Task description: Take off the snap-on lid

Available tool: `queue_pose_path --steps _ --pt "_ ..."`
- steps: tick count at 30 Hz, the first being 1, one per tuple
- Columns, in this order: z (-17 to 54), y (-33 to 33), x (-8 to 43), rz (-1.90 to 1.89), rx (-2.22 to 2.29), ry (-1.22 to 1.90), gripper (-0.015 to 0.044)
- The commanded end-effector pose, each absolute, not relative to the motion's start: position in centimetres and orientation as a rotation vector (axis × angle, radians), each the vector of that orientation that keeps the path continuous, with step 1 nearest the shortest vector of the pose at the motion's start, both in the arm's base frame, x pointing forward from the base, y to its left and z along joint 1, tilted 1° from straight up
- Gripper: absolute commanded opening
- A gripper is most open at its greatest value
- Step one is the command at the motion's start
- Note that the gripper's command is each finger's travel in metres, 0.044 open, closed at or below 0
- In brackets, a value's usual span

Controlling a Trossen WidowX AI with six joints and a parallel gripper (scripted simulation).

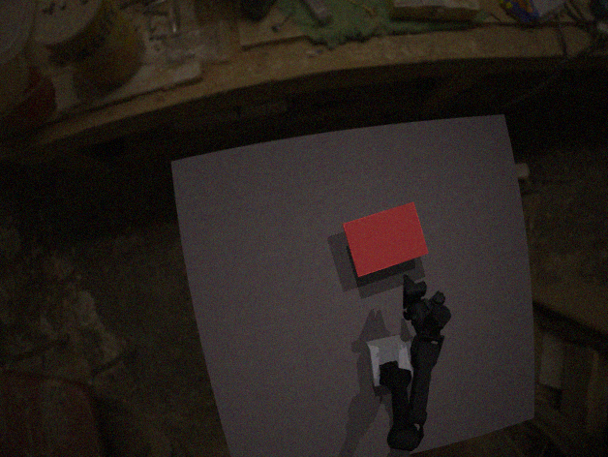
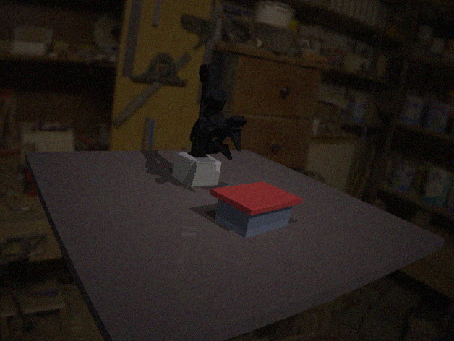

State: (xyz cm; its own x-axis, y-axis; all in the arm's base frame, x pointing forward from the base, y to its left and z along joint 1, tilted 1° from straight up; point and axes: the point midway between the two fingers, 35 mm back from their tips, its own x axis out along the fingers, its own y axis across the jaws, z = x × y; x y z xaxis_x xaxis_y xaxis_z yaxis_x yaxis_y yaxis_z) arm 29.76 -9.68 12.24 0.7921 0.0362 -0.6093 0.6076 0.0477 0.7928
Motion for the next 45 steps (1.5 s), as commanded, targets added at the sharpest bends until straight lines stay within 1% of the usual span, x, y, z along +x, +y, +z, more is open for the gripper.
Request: queue_pose_path --steps 1,4,45 --pt "8.6 -9.6 29.8 -0.483 1.491 0.569 0.0235" --pt "6.5 -9.4 29.6 -0.483 1.491 0.569 0.0235" --pt "3.2 -9.3 34.1 -0.481 1.492 0.568 0.0235"
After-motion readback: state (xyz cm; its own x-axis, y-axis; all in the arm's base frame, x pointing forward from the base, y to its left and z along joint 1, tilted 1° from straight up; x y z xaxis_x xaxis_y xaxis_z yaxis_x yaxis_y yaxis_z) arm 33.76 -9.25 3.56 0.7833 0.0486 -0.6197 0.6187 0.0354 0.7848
